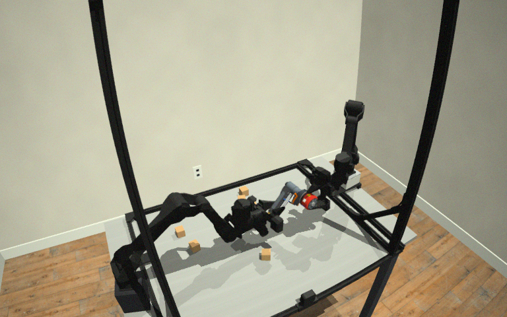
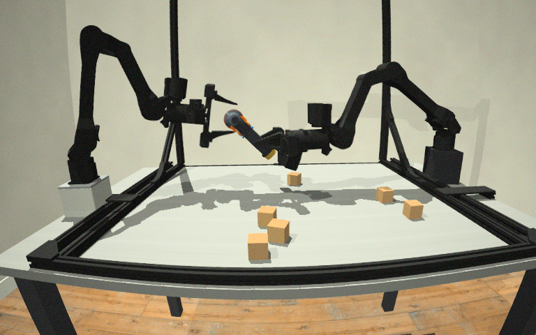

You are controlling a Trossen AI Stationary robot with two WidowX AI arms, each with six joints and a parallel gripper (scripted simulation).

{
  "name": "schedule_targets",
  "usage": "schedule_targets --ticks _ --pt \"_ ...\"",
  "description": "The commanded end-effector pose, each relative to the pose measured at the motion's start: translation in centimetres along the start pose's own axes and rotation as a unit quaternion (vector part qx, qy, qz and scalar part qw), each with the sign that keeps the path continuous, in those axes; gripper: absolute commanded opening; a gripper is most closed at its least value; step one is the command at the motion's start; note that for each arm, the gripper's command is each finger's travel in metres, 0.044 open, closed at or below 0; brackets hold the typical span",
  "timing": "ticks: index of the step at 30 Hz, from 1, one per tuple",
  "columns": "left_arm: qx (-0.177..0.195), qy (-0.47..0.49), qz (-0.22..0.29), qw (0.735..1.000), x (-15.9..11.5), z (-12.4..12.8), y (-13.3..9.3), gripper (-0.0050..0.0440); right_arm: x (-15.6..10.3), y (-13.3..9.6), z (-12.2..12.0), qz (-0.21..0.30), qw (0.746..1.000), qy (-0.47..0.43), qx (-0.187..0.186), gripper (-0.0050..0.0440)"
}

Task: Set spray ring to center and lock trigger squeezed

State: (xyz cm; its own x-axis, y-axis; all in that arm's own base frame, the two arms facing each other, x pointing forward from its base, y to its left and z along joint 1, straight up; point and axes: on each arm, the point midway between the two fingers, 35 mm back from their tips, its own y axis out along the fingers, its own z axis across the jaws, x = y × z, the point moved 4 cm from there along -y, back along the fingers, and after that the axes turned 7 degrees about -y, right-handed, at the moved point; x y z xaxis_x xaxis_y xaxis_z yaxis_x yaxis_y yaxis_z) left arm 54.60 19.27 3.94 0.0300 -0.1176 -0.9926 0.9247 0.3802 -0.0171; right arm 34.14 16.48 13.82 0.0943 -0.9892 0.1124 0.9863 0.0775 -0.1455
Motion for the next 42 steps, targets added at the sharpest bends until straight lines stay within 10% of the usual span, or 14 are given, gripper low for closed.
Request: schedule_targets --ticks 1,25,42 --pt "0.0 -0.001 0.009 1.0 -0.5 0.0 0.1 0.0 -0.1 0.9 0.0 0.002 1.0 -0.002 -0.001 0.04" --pt "0.0 -0.001 0.009 1.0 -0.5 0.0 0.1 0.0 0.0 2.7 0.2 0.001 1.0 -0.002 0.0 0.04" --pt "0.0 -0.001 0.009 1.0 -0.5 0.0 0.1 0.0 0.1 2.7 0.1 0.0 1.0 0.0 0.002 0.03"
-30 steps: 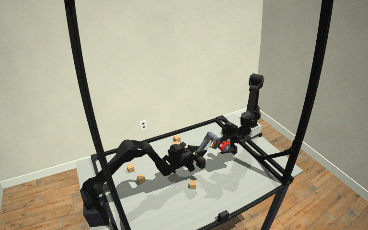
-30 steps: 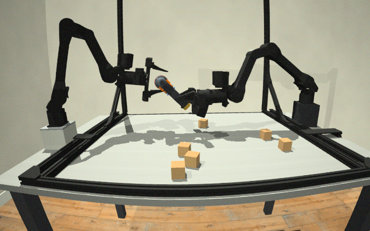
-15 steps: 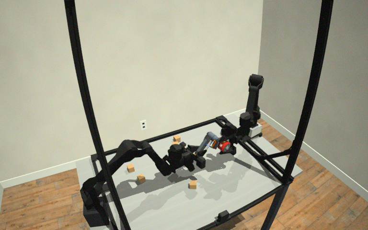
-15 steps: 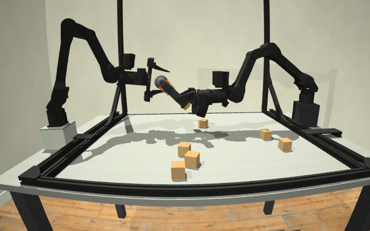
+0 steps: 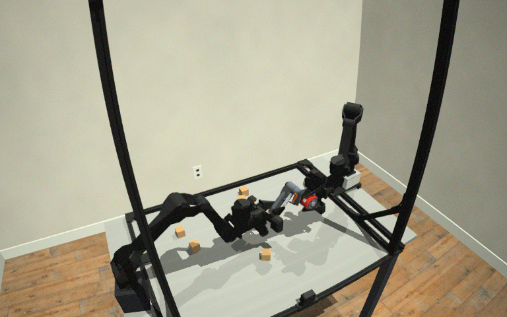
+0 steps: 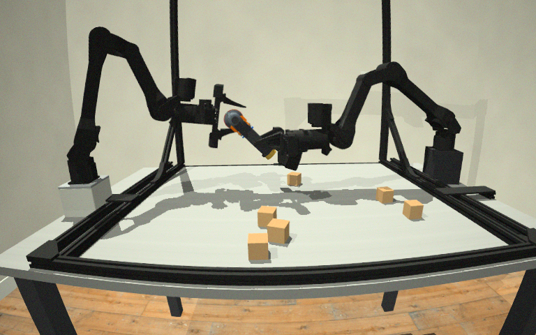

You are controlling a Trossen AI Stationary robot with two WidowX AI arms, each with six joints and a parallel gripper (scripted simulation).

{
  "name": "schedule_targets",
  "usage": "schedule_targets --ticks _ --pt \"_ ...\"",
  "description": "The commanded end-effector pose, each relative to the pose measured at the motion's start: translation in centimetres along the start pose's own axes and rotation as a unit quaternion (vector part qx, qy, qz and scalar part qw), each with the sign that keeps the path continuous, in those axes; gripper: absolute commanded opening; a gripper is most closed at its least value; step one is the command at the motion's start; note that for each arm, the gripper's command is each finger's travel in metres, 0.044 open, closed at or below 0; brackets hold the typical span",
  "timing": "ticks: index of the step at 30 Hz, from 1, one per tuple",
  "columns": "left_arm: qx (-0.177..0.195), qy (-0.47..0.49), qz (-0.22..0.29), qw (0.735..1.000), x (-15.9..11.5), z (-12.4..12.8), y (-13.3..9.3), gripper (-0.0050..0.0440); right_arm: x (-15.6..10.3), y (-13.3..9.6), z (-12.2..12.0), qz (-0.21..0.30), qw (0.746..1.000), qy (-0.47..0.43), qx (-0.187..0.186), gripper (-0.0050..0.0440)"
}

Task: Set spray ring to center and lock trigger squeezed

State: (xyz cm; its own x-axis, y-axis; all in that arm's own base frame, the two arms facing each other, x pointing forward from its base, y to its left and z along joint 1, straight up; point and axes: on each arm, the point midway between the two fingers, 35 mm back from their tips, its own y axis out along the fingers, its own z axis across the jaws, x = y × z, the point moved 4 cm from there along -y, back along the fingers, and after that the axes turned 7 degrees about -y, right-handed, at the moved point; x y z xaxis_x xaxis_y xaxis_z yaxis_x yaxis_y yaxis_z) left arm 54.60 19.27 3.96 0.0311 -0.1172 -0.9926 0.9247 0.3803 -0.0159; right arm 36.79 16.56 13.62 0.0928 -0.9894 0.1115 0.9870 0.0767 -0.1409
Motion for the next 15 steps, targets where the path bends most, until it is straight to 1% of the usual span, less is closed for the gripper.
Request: schedule_targets --ticks 1,4,6,12,15 --pt "0.0 -0.001 0.008 1.0 -0.44 0.02 0.09 0.0 -0.01 0.04 -0.04 0.001 1.0 0.0 0.0 0.0293" --pt "0.0 -0.001 0.008 1.0 -0.44 0.02 0.09 0.0 -0.01 0.04 -0.04 0.001 1.0 0.0 0.0 0.0273" --pt "0.0 -0.001 0.008 1.0 -0.44 0.02 0.09 0.0 -0.01 0.04 -0.04 0.001 1.0 0.0 0.0 0.0273" --pt "0.0 -0.001 0.008 1.0 -0.44 0.02 0.09 0.0 -0.01 0.04 -0.04 0.001 1.0 0.0 0.0 0.0233" --pt "0.0 -0.001 0.008 1.0 -0.44 0.02 0.09 0.0 -0.03 0.07 -0.14 0.001 1.0 -0.001 0.01 0.0161"
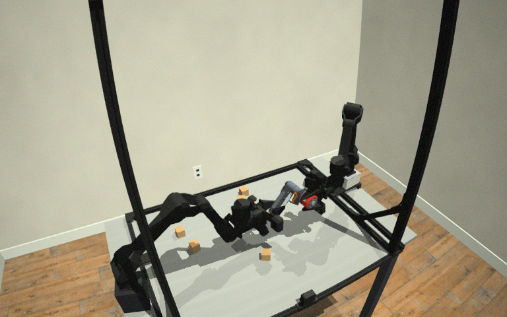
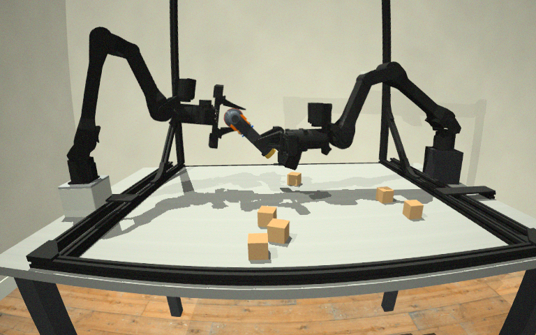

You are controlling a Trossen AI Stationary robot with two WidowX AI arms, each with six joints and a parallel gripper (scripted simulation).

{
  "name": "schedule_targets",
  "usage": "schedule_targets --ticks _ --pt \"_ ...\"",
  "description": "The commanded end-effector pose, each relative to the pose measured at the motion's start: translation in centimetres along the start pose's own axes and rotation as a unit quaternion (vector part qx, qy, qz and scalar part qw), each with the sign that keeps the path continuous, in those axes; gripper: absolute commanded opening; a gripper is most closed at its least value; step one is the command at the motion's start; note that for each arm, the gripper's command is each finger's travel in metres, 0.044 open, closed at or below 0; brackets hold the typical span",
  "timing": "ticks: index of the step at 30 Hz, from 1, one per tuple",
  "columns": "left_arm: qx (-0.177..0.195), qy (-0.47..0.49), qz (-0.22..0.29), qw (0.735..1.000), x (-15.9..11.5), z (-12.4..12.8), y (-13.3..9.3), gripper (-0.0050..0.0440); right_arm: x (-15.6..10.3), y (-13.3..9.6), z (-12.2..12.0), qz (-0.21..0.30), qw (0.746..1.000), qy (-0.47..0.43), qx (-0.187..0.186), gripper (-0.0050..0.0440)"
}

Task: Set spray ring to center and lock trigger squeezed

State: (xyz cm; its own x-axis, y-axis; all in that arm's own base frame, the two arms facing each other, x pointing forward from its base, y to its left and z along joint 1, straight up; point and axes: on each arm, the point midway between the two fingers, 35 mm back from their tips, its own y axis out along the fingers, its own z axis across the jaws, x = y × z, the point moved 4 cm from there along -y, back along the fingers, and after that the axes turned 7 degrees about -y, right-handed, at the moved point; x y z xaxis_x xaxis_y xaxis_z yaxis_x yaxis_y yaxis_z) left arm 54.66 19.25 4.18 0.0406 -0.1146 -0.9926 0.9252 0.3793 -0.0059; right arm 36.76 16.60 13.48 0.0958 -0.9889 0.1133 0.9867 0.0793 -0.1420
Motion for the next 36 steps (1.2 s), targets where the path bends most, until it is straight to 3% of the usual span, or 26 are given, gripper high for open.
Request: schedule_targets --ticks 1,6,9,23,25,36 --pt "-0.001 0.0 0.003 1.0 -0.2 0.0 0.0 0.0 0.0 0.1 -0.1 -0.001 1.0 0.0 0.017 0.0137" --pt "-0.001 0.0 0.003 1.0 -0.2 0.0 0.0 0.0 0.0 0.1 -0.1 0.001 1.0 -0.003 0.02 0.0017" --pt "-0.001 0.0 0.003 1.0 -0.2 0.0 0.0 0.0 0.0 0.1 -0.1 0.002 1.0 -0.003 0.015 0.0" --pt "-0.001 0.0 0.003 1.0 -0.2 0.0 0.0 0.0 0.0 0.4 1.2 0.012 0.995 0.008 -0.094 0.0" --pt "-0.001 0.0 0.003 1.0 -0.2 0.0 0.0 0.0 0.0 0.4 1.2 0.012 0.995 0.008 -0.094 0.0" --pt "-0.001 0.0 0.003 1.0 -0.2 0.0 0.0 0.0 -0.1 0.9 1.6 0.02 0.979 0.009 -0.204 0.0"
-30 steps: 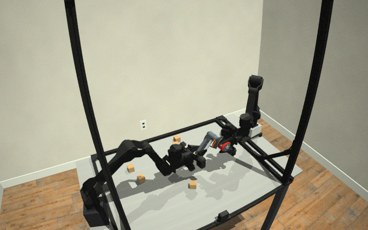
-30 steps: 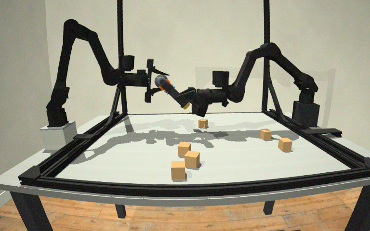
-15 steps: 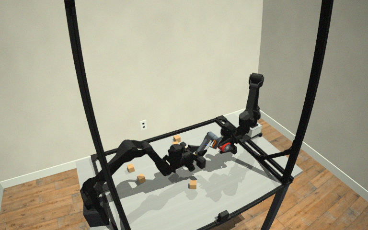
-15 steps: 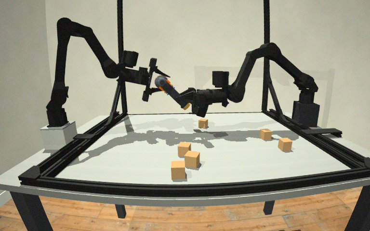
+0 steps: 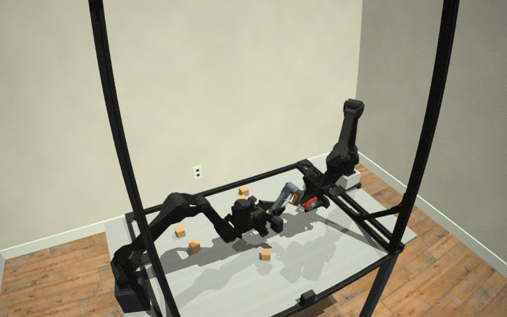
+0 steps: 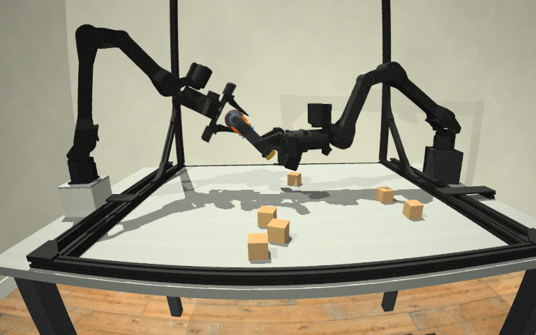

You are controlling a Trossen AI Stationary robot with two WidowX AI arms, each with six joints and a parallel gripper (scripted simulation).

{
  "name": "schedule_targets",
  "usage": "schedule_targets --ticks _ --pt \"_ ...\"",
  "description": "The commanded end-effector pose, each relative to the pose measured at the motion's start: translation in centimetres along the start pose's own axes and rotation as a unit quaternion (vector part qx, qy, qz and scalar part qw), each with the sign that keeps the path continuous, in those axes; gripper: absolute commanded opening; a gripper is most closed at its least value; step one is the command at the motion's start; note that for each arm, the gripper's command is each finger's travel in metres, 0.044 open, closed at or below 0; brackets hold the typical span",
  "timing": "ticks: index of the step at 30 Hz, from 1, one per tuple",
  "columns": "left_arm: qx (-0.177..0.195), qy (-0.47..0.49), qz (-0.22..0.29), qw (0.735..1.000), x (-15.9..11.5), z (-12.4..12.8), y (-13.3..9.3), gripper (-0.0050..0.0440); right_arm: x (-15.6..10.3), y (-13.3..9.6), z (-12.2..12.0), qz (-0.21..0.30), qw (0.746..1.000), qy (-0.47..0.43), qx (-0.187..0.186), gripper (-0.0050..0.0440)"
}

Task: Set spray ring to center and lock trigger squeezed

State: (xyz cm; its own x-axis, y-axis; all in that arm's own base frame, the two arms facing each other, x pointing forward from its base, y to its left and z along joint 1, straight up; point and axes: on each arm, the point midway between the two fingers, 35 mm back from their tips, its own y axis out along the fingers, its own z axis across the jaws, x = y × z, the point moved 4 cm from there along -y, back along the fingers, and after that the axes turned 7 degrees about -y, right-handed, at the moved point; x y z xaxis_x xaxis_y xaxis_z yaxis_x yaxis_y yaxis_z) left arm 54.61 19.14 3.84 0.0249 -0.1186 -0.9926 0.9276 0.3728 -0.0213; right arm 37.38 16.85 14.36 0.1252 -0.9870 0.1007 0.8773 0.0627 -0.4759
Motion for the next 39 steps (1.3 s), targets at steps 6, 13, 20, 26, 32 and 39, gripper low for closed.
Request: schedule_targets --ticks 6,13,20,26,32,39 --pt "-0.003 -0.001 0.011 1.0 -0.6 -0.1 0.1 0.0 0.0 0.2 1.1 0.009 0.998 0.01 -0.068 0.0" --pt "-0.003 -0.001 0.011 1.0 -0.6 -0.1 0.1 0.0 0.1 0.3 1.4 0.013 0.988 0.008 -0.151 0.0" --pt "-0.003 -0.001 0.011 1.0 -0.6 -0.1 0.1 0.0 0.2 0.4 1.9 0.018 0.977 0.009 -0.214 0.0" --pt "-0.003 -0.001 0.011 1.0 -0.6 -0.1 0.1 0.0 0.2 0.4 2.1 0.019 0.972 0.009 -0.236 0.0" --pt "-0.003 -0.001 0.011 1.0 -0.6 -0.1 0.1 0.0 0.3 0.5 2.3 0.022 0.963 0.009 -0.267 0.0" --pt "-0.003 -0.001 0.011 1.0 -0.6 -0.1 0.1 0.0 0.4 0.3 2.3 0.021 0.967 0.006 -0.255 0.0096"
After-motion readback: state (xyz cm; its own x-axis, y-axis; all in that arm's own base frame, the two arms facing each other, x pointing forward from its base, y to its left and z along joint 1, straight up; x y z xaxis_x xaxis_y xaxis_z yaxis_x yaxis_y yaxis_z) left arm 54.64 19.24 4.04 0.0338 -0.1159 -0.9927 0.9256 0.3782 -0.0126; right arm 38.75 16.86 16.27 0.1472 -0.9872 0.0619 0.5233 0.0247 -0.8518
